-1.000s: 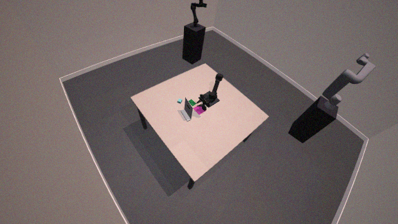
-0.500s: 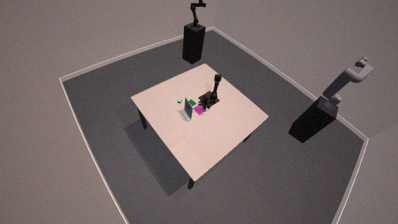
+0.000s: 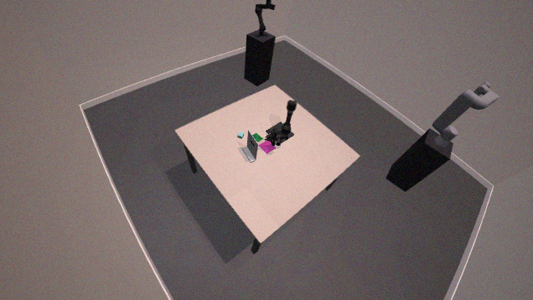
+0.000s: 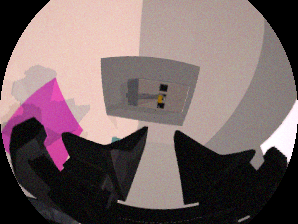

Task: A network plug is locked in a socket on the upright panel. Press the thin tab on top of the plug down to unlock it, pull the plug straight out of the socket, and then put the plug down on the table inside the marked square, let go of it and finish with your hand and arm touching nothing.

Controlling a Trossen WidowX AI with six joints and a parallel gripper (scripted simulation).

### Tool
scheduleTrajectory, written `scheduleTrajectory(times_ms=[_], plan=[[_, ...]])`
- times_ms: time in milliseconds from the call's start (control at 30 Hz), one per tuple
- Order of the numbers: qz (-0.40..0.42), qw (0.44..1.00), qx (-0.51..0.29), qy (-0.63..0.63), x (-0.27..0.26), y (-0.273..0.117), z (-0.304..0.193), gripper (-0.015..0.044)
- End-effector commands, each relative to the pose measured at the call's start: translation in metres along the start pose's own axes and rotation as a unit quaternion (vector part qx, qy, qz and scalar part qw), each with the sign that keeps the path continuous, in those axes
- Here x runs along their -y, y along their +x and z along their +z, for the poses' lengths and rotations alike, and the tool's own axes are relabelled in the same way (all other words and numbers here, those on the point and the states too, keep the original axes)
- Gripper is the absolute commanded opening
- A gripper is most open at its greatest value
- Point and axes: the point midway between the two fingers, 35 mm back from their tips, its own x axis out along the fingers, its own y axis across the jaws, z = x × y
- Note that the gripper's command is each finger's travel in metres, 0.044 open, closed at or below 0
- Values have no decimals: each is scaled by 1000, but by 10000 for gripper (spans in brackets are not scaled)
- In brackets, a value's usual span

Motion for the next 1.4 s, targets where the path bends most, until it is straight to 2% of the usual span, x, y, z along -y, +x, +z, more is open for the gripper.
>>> scheduleTrajectory(times_ms=[0, 267, 1367], plan=[[-2, 1000, 1, 3, 2, 14, 5, 156], [-2, 1000, 1, 3, 1, 44, 11, 156], [-4, 1000, 0, 5, 3, 86, 23, 156]])
